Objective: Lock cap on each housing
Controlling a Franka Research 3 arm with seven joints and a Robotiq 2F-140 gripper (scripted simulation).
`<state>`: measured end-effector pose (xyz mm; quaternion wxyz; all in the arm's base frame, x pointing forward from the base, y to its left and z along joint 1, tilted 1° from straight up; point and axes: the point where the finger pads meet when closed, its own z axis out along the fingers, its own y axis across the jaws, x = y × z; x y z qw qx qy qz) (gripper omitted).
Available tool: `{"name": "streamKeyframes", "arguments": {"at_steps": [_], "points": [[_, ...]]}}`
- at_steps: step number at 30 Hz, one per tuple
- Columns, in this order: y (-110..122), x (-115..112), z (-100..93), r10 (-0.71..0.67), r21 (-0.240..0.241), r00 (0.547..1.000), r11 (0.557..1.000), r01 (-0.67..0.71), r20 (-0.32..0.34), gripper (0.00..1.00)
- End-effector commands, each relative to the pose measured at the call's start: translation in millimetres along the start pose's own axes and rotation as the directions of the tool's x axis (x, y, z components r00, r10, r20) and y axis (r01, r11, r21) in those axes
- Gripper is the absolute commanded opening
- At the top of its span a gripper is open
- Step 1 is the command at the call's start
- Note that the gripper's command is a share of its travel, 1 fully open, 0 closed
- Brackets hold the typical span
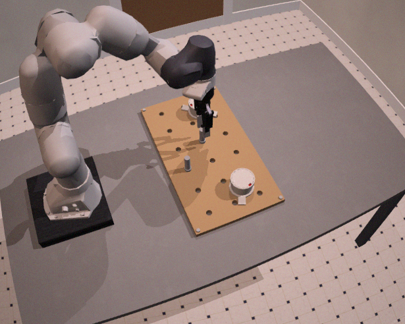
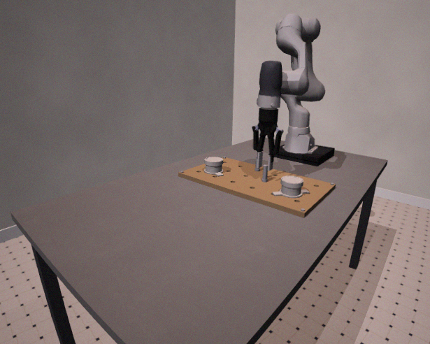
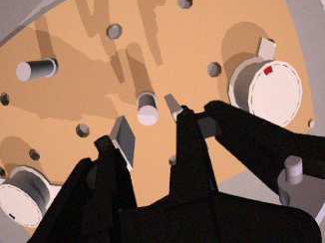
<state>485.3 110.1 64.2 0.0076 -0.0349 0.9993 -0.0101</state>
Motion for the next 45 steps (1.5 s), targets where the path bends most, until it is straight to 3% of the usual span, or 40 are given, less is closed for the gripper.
{"name": "streamKeyframes", "arguments": {"at_steps": [1, 24, 42, 44, 45], "points": [[1, 3, -6.5, -0.006, 0.0, 1.0, 1.0, 0.006, -0.01, 0.36], [1, 3, -44.6, -0.006, 0.0, 1.0, 1.0, 0.006, -0.01, 0.36], [1, 2, -51.3, -0.006, 0.0, 1.0, 1.0, 0.006, -0.01, 0.36], [7, 0, -51.1, -0.066, -0.001, 0.998, 0.998, 0.066, -0.012, 0.36], [19, -4, -50.7, -0.178, -0.002, 0.984, 0.984, 0.178, -0.016, 0.36]]}}
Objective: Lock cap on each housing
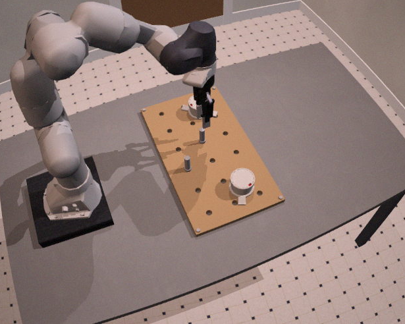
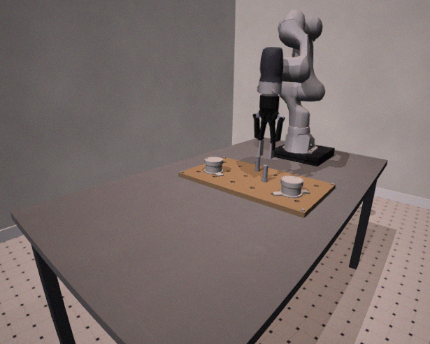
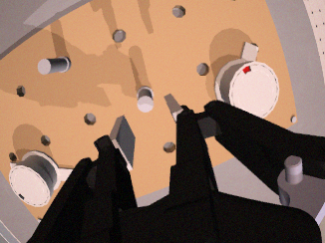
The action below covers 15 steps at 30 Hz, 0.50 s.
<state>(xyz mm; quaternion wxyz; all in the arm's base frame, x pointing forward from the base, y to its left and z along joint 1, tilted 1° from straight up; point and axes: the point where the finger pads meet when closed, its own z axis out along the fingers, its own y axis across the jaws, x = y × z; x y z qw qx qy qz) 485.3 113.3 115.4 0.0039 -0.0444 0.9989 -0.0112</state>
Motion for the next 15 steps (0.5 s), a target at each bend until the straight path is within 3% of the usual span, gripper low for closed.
{"name": "streamKeyframes", "arguments": {"at_steps": [1, 3, 4, 7, 10, 11, 15], "points": [[36, -10, 0.9, -0.275, -0.003, 0.961, 0.961, 0.275, -0.011, 0.36], [36, -10, 0.9, -0.275, -0.003, 0.961, 0.961, 0.275, -0.011, 0.36], [59, -17, 1.1, -0.368, -0.002, 0.93, 0.93, 0.368, -0.008, 0.36], [124, -38, 0.3, -0.476, 0.004, 0.879, 0.879, 0.476, 0.007, 0.36], [142, -44, -0.2, -0.598, 0.006, 0.802, 0.802, 0.598, 0.022, 0.36], [142, -44, -0.2, -0.634, 0.007, 0.773, 0.774, 0.634, 0.024, 0.78], [142, -44, -0.2, -0.738, 0.014, 0.675, 0.675, 0.737, 0.021, 0.78]]}}
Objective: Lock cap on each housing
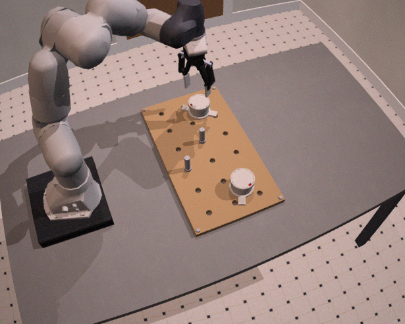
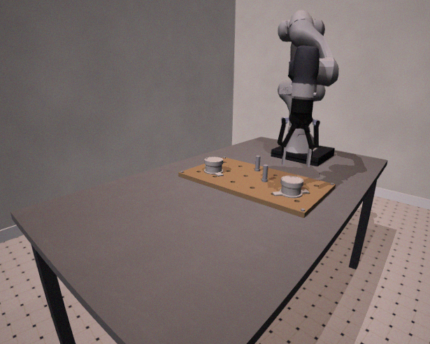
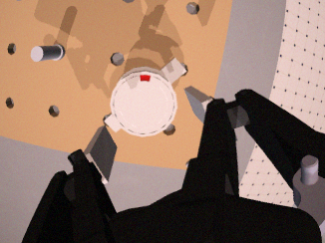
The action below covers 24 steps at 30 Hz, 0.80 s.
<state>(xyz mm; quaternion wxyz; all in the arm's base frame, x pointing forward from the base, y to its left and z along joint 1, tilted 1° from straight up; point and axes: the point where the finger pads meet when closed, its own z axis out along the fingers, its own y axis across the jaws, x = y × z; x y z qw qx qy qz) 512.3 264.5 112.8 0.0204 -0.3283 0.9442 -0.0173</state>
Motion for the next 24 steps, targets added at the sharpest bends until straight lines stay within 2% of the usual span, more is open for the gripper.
{"name": "streamKeyframes", "arguments": {"at_steps": [1, 5, 6, 18, 24], "points": [[-6.8, 0.6, 0.4, -0.275, -0.016, 0.961, 0.961, 0.275, -0.007, 0.78], [-6.8, 0.6, 0.4, -0.327, -0.015, 0.945, 0.945, 0.327, -0.009, 0.78], [-6.8, 0.6, 0.4, -0.394, -0.015, 0.919, 0.919, 0.394, -0.012, 0.78], [-6.8, 0.6, 0.4, -0.645, -0.043, 0.764, 0.764, 0.644, -0.01, 0.78], [-6.8, 0.6, 0.4, -0.645, -0.043, 0.764, 0.764, 0.644, -0.01, 0.78]]}}
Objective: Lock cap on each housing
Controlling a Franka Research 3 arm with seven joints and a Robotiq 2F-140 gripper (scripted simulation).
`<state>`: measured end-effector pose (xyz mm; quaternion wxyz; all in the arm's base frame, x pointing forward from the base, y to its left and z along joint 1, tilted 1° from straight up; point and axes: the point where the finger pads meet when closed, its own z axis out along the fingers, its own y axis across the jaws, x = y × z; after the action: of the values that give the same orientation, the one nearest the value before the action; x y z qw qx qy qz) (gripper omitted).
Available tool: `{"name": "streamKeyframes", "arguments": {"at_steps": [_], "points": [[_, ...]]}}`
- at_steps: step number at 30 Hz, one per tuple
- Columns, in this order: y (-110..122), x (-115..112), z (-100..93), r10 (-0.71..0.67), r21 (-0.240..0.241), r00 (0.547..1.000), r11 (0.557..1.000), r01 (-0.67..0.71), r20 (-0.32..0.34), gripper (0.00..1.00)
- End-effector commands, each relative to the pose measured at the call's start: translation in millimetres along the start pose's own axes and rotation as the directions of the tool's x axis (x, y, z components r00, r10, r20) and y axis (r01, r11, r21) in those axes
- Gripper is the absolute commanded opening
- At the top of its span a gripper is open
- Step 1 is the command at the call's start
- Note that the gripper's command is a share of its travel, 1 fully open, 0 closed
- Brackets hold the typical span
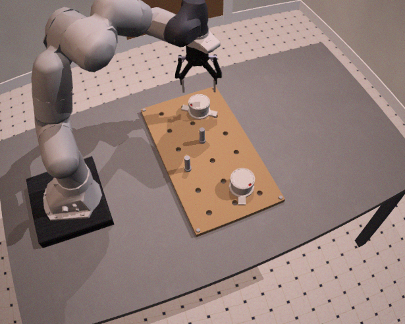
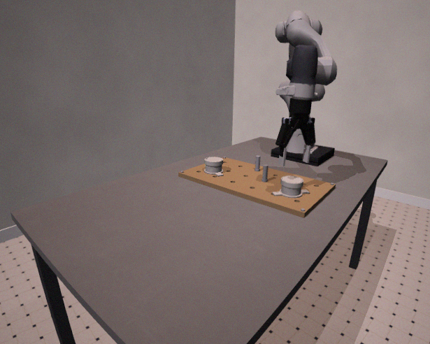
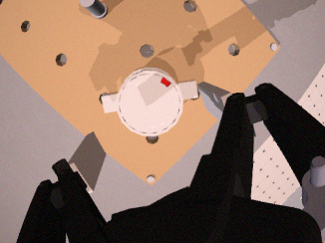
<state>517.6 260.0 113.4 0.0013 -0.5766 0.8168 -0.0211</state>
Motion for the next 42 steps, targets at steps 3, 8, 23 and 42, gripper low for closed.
{"name": "streamKeyframes", "arguments": {"at_steps": [3, 8, 23, 42], "points": [[1, 2, 0.7, -0.139, -0.023, 0.99, 0.99, 0.14, 0.009, 0.78], [1, 2, 0.7, -0.139, -0.023, 0.99, 0.99, 0.14, 0.009, 0.78], [1, 2, 3.7, -0.14, -0.023, 0.99, 0.99, 0.14, 0.009, 0.78], [1, 1, 19.1, -0.14, -0.023, 0.99, 0.99, 0.14, 0.009, 0.78]]}}
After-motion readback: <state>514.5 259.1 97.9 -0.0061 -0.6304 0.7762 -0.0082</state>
